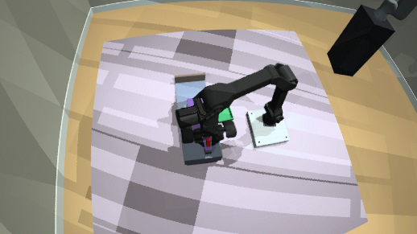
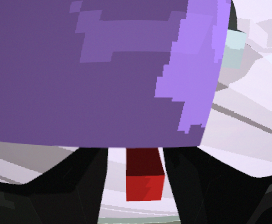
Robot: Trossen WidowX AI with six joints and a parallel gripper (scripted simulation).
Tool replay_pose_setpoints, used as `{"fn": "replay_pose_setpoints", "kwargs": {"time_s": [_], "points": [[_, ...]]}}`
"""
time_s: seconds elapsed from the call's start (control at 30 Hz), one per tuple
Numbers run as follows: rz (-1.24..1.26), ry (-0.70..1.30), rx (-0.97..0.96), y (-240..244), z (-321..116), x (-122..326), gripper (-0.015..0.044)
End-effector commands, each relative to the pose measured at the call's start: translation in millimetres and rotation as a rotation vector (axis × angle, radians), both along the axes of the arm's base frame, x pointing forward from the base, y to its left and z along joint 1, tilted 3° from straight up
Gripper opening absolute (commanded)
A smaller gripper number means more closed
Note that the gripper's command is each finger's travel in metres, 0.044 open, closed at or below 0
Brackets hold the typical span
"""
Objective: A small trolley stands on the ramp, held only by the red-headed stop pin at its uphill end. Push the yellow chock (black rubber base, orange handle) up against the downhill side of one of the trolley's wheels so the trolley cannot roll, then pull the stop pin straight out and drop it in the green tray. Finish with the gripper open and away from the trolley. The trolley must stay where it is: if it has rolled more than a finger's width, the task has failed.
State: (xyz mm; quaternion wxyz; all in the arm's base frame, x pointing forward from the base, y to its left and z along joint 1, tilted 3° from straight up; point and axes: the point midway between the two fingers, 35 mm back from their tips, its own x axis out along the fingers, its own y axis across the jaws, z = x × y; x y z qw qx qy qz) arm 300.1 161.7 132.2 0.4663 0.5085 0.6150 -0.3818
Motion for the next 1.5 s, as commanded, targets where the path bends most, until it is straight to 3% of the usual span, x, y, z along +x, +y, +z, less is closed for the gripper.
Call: {"fn": "replay_pose_setpoints", "kwargs": {"time_s": [0.0,0.3,1.47], "points": [[0.0,0.0,0.0,0,0,0,0.0059],[0.0,0.0,0.0,0,0,0,0.0],[-0.002,0.006,0.0,-3,15,-2,0.0]]}}
